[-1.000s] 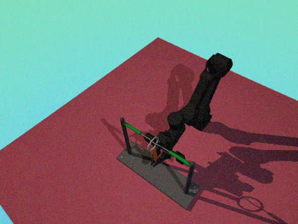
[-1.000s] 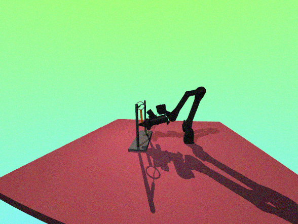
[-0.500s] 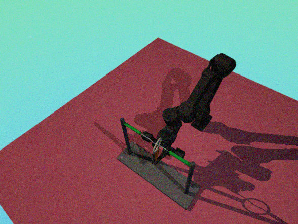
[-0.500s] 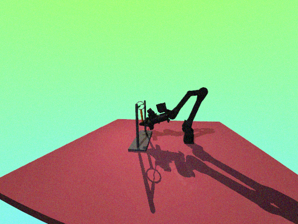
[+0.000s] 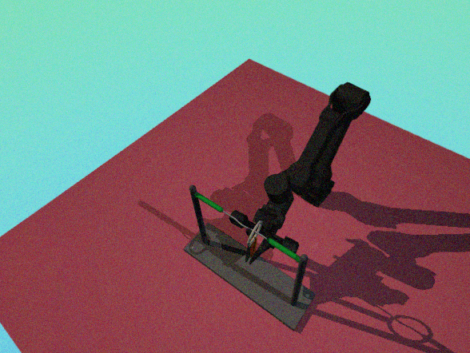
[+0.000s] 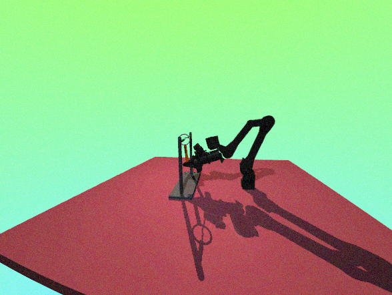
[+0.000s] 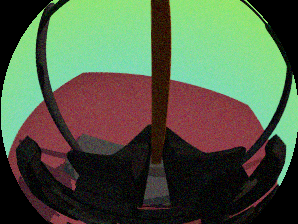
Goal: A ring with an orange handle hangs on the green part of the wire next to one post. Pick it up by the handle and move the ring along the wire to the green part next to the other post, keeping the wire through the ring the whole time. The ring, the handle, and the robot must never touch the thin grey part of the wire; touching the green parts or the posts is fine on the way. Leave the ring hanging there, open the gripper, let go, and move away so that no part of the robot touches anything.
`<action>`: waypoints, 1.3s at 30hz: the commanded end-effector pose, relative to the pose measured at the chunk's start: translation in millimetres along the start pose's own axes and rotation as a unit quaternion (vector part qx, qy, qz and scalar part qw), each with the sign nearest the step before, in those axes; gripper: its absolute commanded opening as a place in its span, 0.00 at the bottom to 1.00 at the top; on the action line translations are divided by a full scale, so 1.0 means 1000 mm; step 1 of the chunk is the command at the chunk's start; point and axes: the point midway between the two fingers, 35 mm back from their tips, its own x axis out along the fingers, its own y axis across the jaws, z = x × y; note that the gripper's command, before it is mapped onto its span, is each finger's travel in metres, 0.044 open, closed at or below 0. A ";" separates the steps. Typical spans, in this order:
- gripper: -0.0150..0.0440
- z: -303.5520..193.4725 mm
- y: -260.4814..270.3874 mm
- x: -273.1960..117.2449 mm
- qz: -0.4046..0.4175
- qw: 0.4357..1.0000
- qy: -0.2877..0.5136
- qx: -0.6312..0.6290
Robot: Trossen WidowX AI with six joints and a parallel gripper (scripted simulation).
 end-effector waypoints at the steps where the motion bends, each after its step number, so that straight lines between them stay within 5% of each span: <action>1: 0.00 0.002 0.007 -0.002 -0.010 1.000 -0.005 0.016; 39: 0.00 0.008 0.055 0.003 -0.034 0.997 -0.008 0.064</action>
